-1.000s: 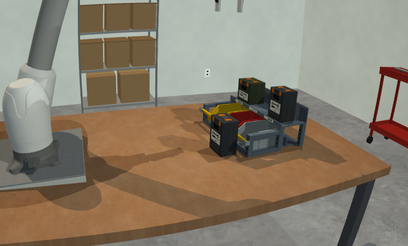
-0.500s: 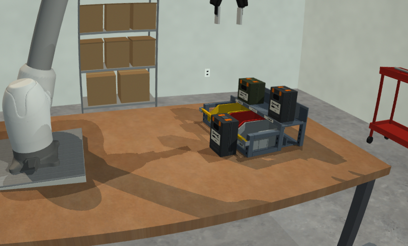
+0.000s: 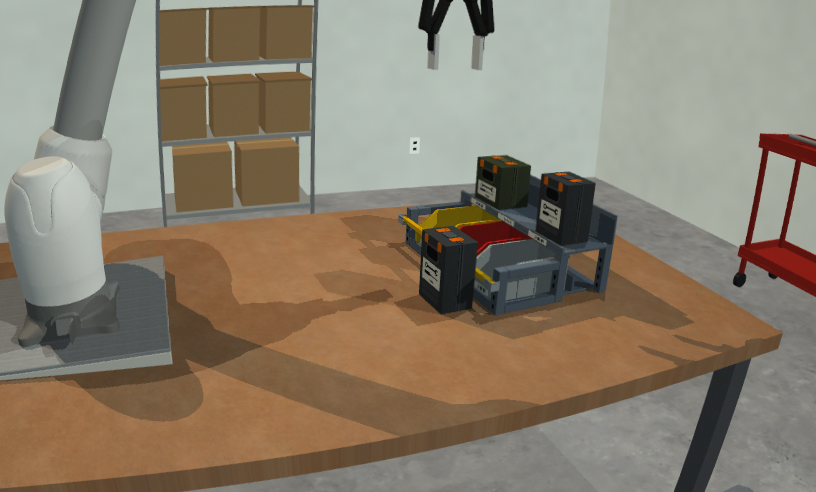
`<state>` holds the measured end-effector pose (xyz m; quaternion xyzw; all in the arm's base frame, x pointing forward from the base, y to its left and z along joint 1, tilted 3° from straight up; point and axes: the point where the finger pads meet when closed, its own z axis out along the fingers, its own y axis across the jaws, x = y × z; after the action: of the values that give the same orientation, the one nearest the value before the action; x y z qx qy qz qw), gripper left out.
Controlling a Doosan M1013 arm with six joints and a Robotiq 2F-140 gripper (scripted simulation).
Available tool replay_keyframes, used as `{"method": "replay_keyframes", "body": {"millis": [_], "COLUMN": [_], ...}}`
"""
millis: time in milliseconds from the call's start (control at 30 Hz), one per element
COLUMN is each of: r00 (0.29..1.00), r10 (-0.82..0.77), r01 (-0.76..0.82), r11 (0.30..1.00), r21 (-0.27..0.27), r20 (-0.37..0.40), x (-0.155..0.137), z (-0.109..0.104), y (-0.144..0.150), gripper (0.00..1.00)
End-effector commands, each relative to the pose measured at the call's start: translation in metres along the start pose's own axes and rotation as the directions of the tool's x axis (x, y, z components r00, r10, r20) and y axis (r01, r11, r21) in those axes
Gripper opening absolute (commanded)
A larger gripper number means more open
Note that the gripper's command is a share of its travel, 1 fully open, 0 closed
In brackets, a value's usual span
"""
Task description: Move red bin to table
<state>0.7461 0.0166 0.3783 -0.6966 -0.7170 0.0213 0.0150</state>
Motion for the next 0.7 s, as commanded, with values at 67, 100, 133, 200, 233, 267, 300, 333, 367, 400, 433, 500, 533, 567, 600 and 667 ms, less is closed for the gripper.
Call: {"method": "replay_keyframes", "body": {"millis": [67, 100, 133, 200, 233, 267, 300, 333, 367, 400, 433, 500, 533, 567, 600, 667], "r00": [1.000, 1.000, 1.000, 1.000, 1.000, 1.000, 1.000, 1.000, 1.000, 1.000, 1.000, 1.000, 1.000, 1.000, 1.000, 1.000], "r10": [0.000, 0.000, 0.000, 0.000, 0.000, 0.000, 0.000, 0.000, 0.000, 0.000, 0.000, 0.000, 0.000, 0.000, 0.000, 0.000], "r01": [0.000, 0.000, 0.000, 0.000, 0.000, 0.000, 0.000, 0.000, 0.000, 0.000, 0.000, 0.000, 0.000, 0.000, 0.000, 0.000], "r11": [1.000, 1.000, 1.000, 1.000, 1.000, 1.000, 1.000, 1.000, 1.000, 1.000, 1.000, 1.000, 1.000, 1.000, 1.000, 1.000], "r21": [0.000, 0.000, 0.000, 0.000, 0.000, 0.000, 0.000, 0.001, 0.001, 0.001, 0.000, 0.000, 0.000, 0.000, 0.000, 0.000], "r20": [-0.001, -0.001, -0.001, -0.001, -0.001, -0.001, -0.001, -0.001, -0.001, -0.001, -0.001, -0.001, -0.001, -0.001, -0.001, -0.001], "x": [0.000, 0.000, 0.000, 0.000, 0.000, 0.000, 0.000, 0.000, 0.000, 0.000, 0.000, 0.000, 0.000, 0.000, 0.000, 0.000], "z": [0.014, 0.014, 0.014, 0.014, 0.014, 0.014, 0.014, 0.024, 0.034, 0.044, 0.054, 0.064, 0.064, 0.064, 0.064, 0.064], "y": [0.000, 0.000, 0.000, 0.000, 0.000, 0.000, 0.000, 0.000, 0.000, 0.000, 0.000, 0.000, 0.000, 0.000, 0.000, 0.000], "gripper": [0.57, 0.57, 0.57, 0.57, 0.57, 0.57, 0.57, 0.57, 0.57, 0.57, 0.57, 0.57, 0.57, 0.57, 0.57, 0.57]}}
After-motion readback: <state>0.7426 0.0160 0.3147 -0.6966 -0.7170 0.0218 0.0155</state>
